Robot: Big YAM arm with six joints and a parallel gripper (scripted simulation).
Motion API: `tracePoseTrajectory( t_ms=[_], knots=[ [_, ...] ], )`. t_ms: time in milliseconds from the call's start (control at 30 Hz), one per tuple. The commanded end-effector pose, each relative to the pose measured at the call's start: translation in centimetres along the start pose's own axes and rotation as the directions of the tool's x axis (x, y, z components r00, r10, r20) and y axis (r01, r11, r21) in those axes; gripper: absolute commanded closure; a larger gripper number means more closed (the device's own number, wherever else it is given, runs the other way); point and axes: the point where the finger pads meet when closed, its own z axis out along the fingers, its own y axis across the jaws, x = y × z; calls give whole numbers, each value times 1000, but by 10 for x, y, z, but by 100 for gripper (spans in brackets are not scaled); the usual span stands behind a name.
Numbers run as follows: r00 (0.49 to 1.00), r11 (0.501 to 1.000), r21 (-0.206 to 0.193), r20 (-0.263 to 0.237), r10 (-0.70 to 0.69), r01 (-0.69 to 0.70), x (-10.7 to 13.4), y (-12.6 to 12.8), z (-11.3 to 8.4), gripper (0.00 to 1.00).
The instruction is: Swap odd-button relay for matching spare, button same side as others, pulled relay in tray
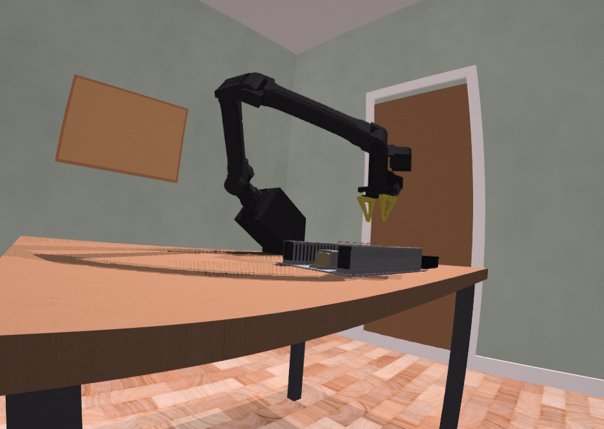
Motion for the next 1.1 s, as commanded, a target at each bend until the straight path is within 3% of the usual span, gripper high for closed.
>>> tracePoseTrajectory(
  t_ms=[0, 667, 1067],
  knots=[
    [999, 999, 4, 11, 39, -39, 12, -9, -4, 41],
    [999, 999, 4, 11, 35, -35, 16, -8, -2, 41],
    [1000, 1000, 8, 7, 29, -29, 83, -5, 13, 41]
  ],
)
